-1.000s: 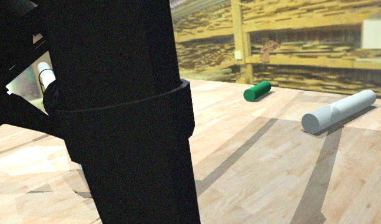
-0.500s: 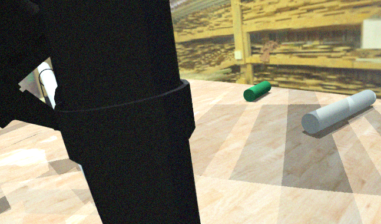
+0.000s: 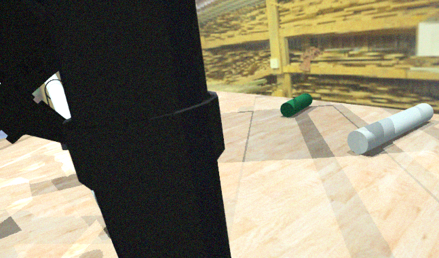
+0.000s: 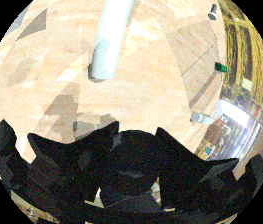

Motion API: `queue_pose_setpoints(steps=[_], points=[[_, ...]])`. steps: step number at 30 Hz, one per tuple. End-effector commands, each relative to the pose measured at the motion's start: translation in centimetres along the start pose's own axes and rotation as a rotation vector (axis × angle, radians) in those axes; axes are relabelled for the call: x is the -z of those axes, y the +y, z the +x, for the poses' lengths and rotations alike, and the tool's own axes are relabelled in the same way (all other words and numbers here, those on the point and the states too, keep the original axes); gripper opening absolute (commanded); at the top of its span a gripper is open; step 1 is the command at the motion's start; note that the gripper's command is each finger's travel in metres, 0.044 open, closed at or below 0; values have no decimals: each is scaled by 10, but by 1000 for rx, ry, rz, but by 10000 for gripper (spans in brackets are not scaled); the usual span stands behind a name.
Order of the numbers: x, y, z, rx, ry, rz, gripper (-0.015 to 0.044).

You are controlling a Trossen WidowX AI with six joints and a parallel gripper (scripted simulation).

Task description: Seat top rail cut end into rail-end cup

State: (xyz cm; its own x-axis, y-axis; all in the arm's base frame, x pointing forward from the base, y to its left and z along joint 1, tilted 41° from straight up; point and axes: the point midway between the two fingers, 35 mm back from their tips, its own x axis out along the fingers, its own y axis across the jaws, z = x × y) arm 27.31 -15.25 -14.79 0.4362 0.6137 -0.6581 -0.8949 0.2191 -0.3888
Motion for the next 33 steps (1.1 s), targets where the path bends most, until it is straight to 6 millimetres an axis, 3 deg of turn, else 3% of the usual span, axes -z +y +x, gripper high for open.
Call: queue_pose_setpoints(steps=[1,18,33], points=[[0,1,0,-1,-5,-9,0],[0,2,-1,-1,-9,-15,0],[-9,-3,-9,-1,-8,-14,394]])
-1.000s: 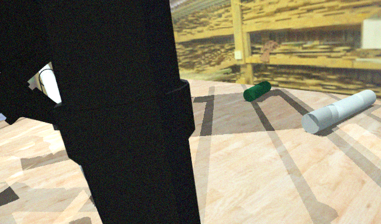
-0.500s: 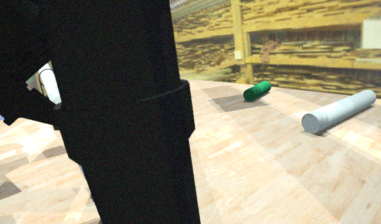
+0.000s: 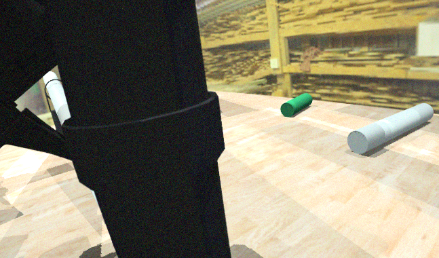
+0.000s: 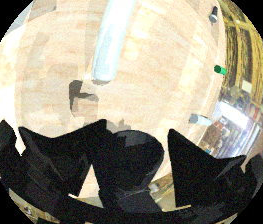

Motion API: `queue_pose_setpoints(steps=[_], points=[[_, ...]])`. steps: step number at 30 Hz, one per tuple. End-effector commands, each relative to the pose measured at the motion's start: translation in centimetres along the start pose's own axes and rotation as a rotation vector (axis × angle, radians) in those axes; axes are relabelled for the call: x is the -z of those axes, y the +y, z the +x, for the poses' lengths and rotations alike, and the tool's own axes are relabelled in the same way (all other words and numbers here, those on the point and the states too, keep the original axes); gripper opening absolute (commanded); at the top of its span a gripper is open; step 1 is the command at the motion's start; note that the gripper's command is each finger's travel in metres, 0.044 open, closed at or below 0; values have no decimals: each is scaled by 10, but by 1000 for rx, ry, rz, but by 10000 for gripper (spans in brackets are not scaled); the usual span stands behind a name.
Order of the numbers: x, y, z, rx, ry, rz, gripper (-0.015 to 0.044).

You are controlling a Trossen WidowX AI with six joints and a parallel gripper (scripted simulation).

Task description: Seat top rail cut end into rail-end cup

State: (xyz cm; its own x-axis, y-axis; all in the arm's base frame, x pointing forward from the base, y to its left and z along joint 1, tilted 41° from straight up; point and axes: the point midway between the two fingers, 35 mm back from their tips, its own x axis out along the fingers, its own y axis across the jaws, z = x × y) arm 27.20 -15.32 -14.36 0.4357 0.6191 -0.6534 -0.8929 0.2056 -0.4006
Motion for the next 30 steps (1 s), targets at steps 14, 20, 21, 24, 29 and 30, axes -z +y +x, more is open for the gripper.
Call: queue_pose_setpoints(steps=[14,20,21,24,29,30], points=[[-38,-18,-31,-2,1,11,440],[-41,-25,-38,1,17,125,440],[-46,-28,-43,0,23,213,440],[-64,-37,-58,2,44,479,440],[-94,-47,-80,19,78,922,440],[-100,-48,-84,25,84,1011,440]])
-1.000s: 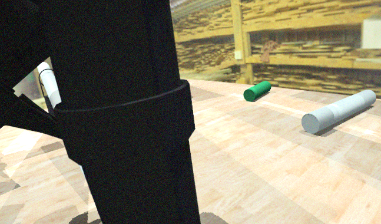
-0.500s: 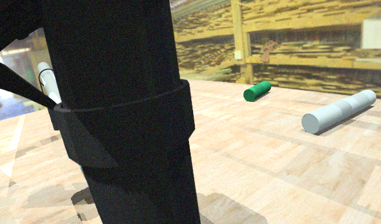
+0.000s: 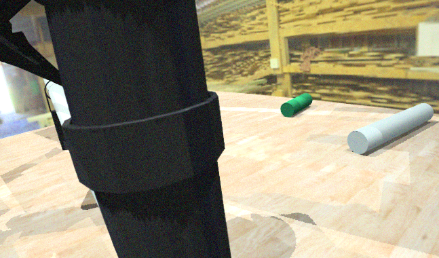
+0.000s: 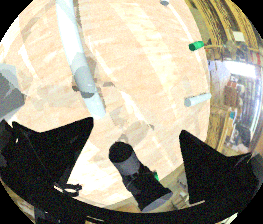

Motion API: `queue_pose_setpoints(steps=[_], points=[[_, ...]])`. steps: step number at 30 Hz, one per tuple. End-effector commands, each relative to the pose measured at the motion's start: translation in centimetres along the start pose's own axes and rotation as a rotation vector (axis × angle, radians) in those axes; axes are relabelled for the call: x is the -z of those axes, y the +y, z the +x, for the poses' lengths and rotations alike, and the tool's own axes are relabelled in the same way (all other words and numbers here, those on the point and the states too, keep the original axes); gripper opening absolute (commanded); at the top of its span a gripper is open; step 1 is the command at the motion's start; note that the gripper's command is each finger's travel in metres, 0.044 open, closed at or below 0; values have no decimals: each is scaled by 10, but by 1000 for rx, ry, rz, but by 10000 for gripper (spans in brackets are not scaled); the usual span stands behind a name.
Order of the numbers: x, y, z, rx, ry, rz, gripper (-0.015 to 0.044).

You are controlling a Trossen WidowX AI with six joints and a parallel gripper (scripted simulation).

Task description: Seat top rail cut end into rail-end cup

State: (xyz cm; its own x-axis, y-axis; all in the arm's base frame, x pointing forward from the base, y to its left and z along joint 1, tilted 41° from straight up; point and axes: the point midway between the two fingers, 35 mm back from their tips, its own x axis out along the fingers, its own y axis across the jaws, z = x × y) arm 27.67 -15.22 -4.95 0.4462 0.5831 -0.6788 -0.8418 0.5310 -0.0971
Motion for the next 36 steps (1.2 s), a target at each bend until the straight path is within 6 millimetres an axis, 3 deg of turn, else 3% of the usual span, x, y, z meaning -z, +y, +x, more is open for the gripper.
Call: queue_pose_setpoints(steps=[1,4,15,36], points=[[-43,13,-31,12,51,648,440],[-61,19,-43,33,65,914,440],[-90,34,-62,84,78,1390,440],[-91,35,-63,85,78,1398,440]])
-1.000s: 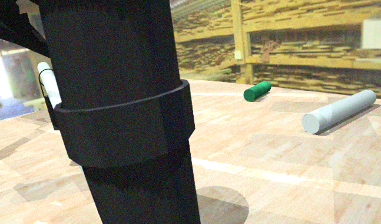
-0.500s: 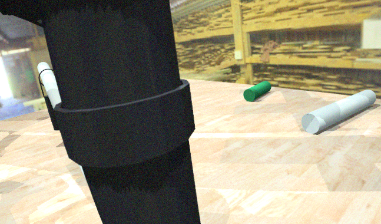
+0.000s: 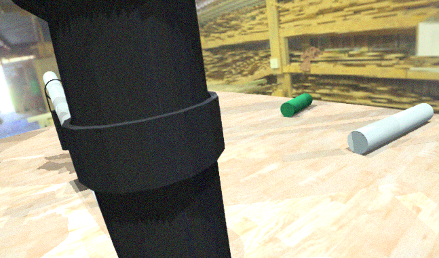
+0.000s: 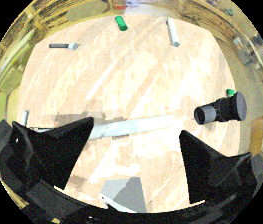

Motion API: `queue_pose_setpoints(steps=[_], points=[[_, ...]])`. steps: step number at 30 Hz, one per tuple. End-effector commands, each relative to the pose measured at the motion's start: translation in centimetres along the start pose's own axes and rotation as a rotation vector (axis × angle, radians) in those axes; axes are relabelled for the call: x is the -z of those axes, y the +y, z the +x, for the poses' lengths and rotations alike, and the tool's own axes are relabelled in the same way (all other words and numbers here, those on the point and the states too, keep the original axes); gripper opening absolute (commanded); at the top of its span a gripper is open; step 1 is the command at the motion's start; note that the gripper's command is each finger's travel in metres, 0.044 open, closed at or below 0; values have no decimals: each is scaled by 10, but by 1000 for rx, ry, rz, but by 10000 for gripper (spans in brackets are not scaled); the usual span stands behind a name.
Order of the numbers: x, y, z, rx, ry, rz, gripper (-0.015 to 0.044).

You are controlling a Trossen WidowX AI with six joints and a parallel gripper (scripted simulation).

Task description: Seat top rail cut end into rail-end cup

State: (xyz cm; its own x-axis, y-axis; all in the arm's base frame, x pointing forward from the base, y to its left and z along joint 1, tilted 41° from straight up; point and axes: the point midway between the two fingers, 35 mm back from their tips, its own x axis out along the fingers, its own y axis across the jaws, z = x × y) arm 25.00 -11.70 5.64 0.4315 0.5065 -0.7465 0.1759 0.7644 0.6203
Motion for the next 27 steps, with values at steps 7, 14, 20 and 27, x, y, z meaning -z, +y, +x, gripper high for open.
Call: queue_pose_setpoints(steps=[7,14,20,27], points=[[9,3,21,20,134,337,440],[26,12,62,178,373,962,440],[38,16,81,329,462,1255,440],[38,16,81,329,462,1255,440]])
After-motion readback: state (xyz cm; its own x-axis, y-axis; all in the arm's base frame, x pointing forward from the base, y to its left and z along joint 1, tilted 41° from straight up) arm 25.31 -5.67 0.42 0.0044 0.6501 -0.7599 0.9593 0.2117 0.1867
